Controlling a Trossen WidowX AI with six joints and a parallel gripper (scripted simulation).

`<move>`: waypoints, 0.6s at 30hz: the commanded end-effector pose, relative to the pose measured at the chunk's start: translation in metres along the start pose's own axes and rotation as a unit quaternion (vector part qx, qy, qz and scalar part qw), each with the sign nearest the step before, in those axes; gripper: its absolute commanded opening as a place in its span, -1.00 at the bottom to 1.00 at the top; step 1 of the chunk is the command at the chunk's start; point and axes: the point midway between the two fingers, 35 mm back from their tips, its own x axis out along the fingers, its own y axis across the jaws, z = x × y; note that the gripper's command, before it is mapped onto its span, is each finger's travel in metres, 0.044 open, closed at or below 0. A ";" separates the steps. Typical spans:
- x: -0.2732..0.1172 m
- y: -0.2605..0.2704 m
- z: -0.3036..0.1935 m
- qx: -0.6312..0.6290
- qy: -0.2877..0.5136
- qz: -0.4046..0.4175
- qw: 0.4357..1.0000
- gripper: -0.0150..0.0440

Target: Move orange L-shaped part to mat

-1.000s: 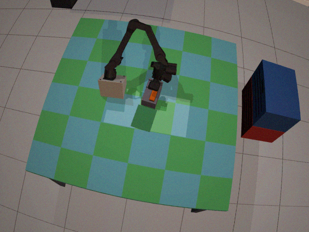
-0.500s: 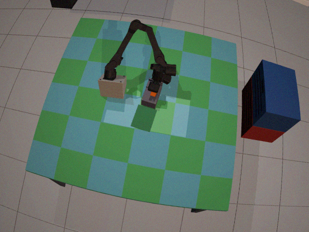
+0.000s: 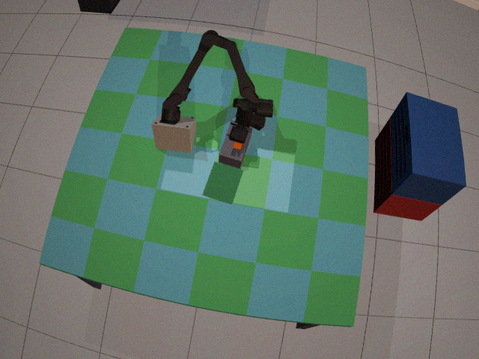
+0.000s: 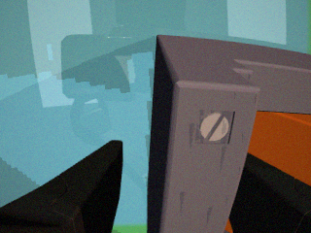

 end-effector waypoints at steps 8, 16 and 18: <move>-0.025 0.007 0.002 0.003 0.001 -0.004 1.000 0.12; -0.107 -0.003 0.000 0.003 0.001 -0.004 1.000 0.12; -0.107 -0.003 0.000 0.003 0.001 -0.004 1.000 0.12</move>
